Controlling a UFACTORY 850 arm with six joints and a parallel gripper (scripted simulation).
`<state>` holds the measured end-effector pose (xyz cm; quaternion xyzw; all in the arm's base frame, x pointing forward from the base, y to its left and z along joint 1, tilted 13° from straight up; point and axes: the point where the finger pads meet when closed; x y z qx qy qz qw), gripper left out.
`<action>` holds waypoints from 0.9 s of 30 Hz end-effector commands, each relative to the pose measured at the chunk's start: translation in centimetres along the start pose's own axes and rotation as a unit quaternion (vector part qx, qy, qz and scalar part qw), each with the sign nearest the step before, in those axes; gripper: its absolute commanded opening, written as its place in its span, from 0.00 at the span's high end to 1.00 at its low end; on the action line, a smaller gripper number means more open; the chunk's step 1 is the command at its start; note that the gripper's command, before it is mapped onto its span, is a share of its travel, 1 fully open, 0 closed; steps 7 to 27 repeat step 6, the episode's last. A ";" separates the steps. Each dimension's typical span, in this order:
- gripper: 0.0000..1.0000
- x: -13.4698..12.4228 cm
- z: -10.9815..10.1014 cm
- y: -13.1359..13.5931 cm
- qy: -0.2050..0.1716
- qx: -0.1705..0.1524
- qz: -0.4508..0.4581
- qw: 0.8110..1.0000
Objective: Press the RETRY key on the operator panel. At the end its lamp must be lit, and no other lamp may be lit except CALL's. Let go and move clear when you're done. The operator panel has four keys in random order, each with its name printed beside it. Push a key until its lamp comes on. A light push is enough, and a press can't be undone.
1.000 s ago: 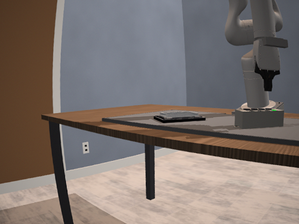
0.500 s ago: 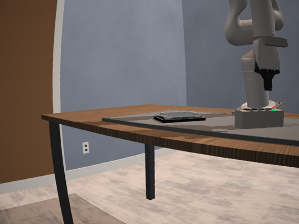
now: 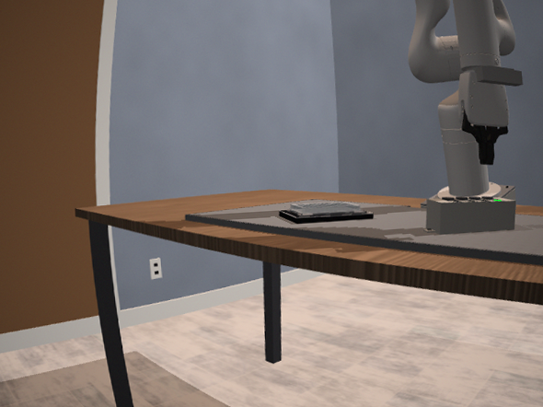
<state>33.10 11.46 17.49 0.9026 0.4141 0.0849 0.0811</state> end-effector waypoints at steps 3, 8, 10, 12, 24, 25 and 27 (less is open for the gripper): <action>1.00 0.1 0.0 0.0 0.001 0.000 0.000 1.000; 1.00 0.1 0.0 0.0 0.001 0.000 0.000 1.000; 1.00 0.1 0.0 0.0 0.001 0.000 0.000 1.000; 1.00 0.1 0.0 0.0 0.001 0.000 0.000 1.000; 1.00 0.1 0.0 0.0 0.001 0.000 0.000 1.000; 1.00 0.1 0.0 0.0 0.001 0.000 0.000 1.000; 1.00 0.1 0.0 0.0 0.001 0.000 0.000 1.000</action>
Point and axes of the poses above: the point where the finger pads meet when closed, its own z axis out along the fingers, its own y axis across the jaws, x = y × z, and after that the axes turned 11 degrees about -z, right-handed
